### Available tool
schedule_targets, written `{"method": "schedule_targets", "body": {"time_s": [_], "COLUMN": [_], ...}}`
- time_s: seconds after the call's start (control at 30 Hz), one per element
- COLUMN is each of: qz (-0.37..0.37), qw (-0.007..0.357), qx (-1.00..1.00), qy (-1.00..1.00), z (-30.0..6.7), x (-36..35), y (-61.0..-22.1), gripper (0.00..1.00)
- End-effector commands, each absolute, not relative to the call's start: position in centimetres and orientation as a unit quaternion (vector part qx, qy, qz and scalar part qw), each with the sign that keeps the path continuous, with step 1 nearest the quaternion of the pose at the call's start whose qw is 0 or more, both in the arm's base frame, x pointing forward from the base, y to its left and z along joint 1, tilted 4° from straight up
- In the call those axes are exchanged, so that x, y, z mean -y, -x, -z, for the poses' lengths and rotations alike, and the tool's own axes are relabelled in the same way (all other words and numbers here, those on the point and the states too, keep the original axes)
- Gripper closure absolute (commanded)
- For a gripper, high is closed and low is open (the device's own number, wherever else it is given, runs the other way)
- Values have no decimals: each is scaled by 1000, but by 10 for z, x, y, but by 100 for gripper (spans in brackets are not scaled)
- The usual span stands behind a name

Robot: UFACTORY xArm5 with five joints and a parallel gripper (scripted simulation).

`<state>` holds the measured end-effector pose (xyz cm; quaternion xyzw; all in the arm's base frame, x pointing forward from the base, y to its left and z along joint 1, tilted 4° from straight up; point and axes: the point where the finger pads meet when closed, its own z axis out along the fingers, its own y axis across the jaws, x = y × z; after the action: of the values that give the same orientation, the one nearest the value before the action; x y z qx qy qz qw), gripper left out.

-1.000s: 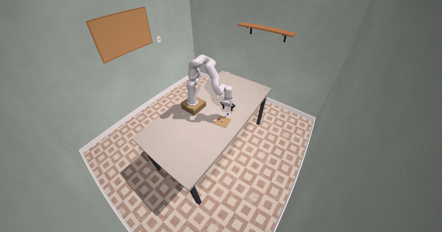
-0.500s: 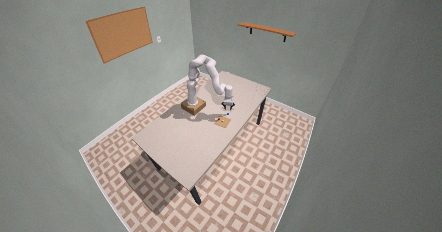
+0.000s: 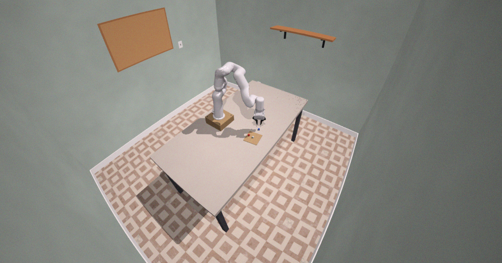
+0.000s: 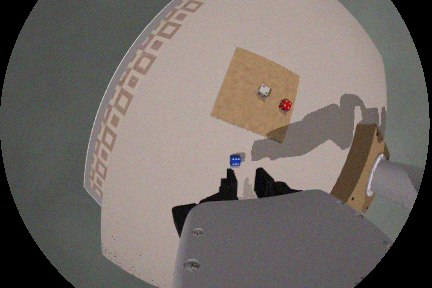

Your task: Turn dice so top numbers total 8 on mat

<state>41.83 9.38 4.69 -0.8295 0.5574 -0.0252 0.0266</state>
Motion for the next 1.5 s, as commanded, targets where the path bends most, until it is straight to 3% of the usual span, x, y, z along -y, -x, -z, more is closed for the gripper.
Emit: {"method": "schedule_targets", "body": {"time_s": [0.0,1.47], "qz": [26,26], "qw": [28,28], "qx": [-557,-557], "qy": [829,830], "z": [-48,-26], "x": [-94,-94], "y": [-419,-421], "gripper": [69,69]}}
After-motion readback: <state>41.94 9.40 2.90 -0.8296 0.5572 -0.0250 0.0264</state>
